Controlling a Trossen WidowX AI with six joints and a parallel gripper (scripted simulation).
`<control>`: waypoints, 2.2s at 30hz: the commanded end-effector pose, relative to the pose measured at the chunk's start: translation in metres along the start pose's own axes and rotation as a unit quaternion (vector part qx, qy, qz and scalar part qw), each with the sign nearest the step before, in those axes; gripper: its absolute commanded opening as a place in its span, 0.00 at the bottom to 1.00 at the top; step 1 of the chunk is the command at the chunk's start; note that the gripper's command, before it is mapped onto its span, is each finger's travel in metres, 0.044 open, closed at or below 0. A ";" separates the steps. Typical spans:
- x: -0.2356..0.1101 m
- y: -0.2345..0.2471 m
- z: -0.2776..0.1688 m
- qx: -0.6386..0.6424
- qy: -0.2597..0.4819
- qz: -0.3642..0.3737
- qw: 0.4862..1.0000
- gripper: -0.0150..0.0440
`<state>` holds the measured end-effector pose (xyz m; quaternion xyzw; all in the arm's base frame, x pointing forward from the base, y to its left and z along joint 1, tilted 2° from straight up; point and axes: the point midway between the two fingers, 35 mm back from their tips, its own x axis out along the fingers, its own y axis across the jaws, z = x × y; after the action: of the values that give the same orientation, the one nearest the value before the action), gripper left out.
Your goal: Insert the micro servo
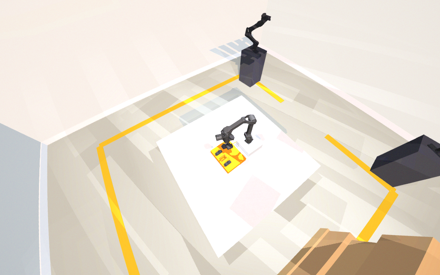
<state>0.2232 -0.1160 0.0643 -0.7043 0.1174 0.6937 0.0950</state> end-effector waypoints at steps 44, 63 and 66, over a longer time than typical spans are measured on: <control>-0.029 -0.010 -0.012 -0.001 0.000 0.001 1.000 0.25; -0.029 -0.072 0.002 -0.070 0.001 -0.037 0.997 0.25; -0.029 -0.072 0.002 -0.094 0.002 -0.037 0.995 0.25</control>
<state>0.2410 -0.0478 0.0898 -0.7112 0.0427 0.6984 0.0683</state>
